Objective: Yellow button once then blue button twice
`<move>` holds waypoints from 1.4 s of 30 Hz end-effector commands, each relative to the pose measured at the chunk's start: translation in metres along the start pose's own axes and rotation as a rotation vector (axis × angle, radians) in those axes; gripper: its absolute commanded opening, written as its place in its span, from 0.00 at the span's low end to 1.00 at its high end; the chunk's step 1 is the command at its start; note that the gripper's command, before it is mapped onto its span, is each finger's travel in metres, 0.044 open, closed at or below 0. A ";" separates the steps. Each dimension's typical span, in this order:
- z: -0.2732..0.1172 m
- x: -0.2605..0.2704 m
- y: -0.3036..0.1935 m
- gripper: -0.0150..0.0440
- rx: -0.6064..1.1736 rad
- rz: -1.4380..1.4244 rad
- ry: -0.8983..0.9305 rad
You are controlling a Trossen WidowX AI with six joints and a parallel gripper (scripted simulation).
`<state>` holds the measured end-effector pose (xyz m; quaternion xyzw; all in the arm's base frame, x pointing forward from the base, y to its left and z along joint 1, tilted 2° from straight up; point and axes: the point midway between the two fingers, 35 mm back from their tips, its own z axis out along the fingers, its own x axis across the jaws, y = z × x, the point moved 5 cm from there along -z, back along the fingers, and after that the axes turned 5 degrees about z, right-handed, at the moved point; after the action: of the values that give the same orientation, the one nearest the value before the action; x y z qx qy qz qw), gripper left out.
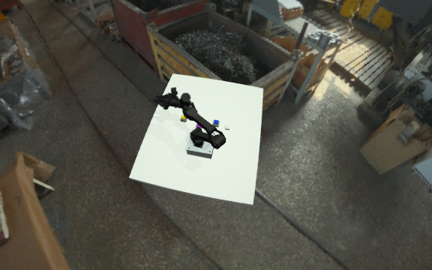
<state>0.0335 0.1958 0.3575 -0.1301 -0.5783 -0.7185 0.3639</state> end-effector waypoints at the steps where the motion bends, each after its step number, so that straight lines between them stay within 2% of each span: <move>1: 0.001 -0.003 0.001 0.93 0.001 0.008 -0.015; 3: 0.008 -0.026 0.005 0.93 0.006 0.066 -0.136; 6: 0.015 -0.080 0.008 0.93 0.031 0.190 -0.417; 10: 0.005 -0.143 0.004 0.93 0.091 0.331 -0.776; 17: -0.040 -0.218 -0.017 0.93 0.274 0.529 -1.324; 23: -0.092 -0.247 -0.035 0.93 0.550 0.708 -1.759; 32: -0.097 -0.248 -0.036 0.93 0.583 0.725 -1.797; 38: -0.112 -0.286 -0.078 0.67 0.583 0.725 -1.797; 42: -0.113 -0.288 -0.080 0.49 0.583 0.725 -1.797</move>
<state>0.2064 0.2031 0.0932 -0.6977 -0.7159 -0.0255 0.0103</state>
